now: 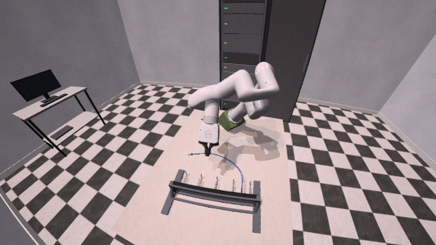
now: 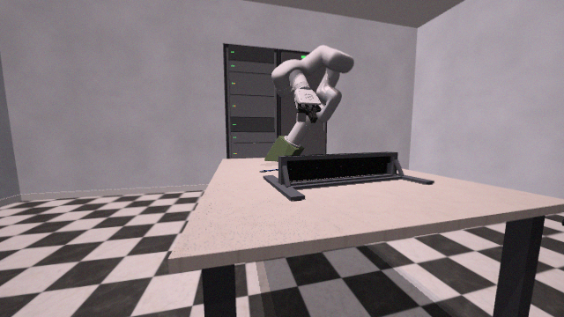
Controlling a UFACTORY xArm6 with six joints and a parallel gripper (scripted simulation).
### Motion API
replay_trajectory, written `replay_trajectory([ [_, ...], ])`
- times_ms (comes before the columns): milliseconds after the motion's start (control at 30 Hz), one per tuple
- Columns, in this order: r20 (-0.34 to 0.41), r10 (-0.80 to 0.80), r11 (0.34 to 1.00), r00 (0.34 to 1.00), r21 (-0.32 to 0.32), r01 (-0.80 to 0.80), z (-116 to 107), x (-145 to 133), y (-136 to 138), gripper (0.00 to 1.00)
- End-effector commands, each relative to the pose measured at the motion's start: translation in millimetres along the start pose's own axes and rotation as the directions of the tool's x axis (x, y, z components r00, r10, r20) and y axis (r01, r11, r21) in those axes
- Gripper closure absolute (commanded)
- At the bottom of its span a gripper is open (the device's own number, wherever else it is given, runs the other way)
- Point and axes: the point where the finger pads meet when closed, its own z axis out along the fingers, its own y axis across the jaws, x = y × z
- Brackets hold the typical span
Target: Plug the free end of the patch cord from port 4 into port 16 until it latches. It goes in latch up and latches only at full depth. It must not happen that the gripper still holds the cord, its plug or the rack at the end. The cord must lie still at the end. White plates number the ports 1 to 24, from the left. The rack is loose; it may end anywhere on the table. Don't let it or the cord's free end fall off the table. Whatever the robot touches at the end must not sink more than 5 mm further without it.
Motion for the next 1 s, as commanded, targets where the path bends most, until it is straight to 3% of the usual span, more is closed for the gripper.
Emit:
replay_trajectory([
  [0,0.001,-0.002,1.0,1.0,0.0,0.002,-3,-1,0,1.0],
  [333,0.001,-0.002,1.0,1.0,0.0,0.002,-3,-1,-11,1.0],
  [967,0.001,-0.002,1.0,1.0,0.0,0.002,-3,-1,-88,1.0],
])
